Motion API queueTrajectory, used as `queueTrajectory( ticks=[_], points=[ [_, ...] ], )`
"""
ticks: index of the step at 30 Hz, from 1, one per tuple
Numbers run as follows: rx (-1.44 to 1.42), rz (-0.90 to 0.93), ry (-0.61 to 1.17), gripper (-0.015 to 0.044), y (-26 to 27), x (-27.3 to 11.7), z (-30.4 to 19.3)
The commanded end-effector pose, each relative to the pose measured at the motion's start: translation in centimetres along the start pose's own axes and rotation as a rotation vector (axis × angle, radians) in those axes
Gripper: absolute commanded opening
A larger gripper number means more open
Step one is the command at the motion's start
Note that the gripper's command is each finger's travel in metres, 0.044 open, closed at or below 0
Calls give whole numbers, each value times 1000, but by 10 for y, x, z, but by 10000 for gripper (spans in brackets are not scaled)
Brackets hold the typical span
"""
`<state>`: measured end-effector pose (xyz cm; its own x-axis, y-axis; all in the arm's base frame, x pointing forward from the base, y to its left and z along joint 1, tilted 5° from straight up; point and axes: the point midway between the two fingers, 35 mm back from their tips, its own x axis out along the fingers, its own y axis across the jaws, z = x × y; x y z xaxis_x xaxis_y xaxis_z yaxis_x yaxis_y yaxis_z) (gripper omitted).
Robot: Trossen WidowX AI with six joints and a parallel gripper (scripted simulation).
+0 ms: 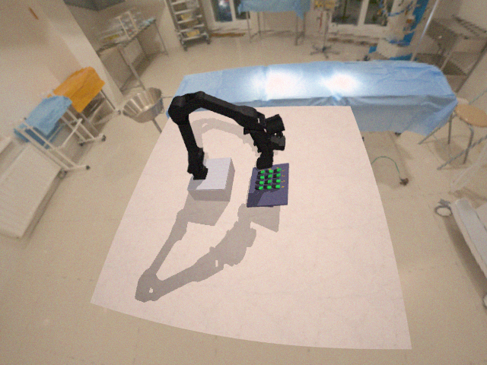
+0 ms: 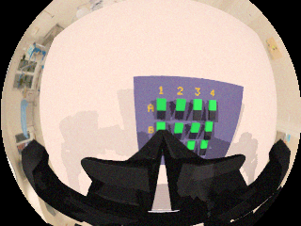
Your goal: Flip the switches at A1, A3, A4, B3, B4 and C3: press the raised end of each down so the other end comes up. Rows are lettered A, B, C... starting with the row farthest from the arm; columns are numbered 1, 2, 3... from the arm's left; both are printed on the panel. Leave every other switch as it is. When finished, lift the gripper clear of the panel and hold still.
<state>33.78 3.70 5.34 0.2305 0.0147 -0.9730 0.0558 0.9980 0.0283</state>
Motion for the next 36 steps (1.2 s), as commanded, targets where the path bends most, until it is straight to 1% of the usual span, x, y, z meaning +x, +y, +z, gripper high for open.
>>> queueTrajectory(
  ticks=[1,4,6,9,12,13,18,21,36],
  points=[
    [2,-2,13,0,-10,-3,-2],
    [1,-6,13,0,-51,-3,-2],
    [1,-7,12,0,-61,-4,-3],
    [1,-7,10,0,-61,-1,-3],
    [1,-7,-12,0,-61,29,-4],
    [1,-7,-14,0,-61,31,-4],
    [1,-7,-14,0,-61,31,-4],
    [1,-7,-14,0,-61,40,-5],
    [1,-7,-15,0,-61,55,-5]
  ],
)
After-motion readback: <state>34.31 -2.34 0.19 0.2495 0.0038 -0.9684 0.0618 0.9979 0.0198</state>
